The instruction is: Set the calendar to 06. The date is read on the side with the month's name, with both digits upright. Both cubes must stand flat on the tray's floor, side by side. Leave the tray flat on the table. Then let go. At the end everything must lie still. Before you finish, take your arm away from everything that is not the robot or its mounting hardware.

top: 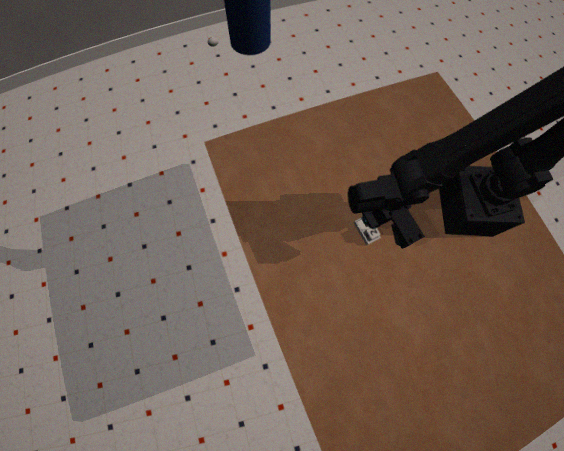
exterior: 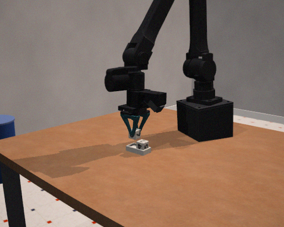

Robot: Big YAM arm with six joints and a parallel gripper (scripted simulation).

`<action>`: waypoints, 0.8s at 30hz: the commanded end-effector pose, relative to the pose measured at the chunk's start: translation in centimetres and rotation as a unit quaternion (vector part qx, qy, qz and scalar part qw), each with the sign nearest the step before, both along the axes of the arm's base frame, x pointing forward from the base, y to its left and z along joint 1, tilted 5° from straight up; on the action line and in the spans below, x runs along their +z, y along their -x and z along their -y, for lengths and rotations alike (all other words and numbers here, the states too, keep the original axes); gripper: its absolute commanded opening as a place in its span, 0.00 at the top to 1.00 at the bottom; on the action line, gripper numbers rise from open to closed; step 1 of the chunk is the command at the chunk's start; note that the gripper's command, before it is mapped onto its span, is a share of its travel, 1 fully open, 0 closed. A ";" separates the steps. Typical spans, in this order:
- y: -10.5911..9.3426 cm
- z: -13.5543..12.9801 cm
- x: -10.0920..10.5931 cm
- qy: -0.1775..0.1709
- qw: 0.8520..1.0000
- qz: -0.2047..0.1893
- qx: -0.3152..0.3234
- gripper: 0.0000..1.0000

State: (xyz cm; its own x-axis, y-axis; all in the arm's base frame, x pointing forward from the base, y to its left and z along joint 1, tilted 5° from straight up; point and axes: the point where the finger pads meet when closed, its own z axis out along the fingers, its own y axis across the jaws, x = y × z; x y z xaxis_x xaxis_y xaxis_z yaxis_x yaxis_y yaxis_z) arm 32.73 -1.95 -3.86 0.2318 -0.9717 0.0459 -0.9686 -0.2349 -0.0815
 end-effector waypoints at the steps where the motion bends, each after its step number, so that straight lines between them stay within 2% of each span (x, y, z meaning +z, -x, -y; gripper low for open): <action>1: -2.2 0.1 0.6 0.000 1.000 0.017 0.007 0.74; 12: -2.3 0.1 0.6 0.000 1.000 0.020 0.007 0.74; 24: -1.5 0.1 -0.5 -0.001 1.000 0.011 0.006 0.74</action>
State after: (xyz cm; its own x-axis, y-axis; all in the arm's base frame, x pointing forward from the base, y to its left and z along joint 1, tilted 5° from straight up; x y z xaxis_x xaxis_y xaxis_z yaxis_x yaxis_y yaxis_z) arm 32.90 -1.95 -4.20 0.2317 -0.9717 0.0468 -0.9683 -0.2350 -0.0843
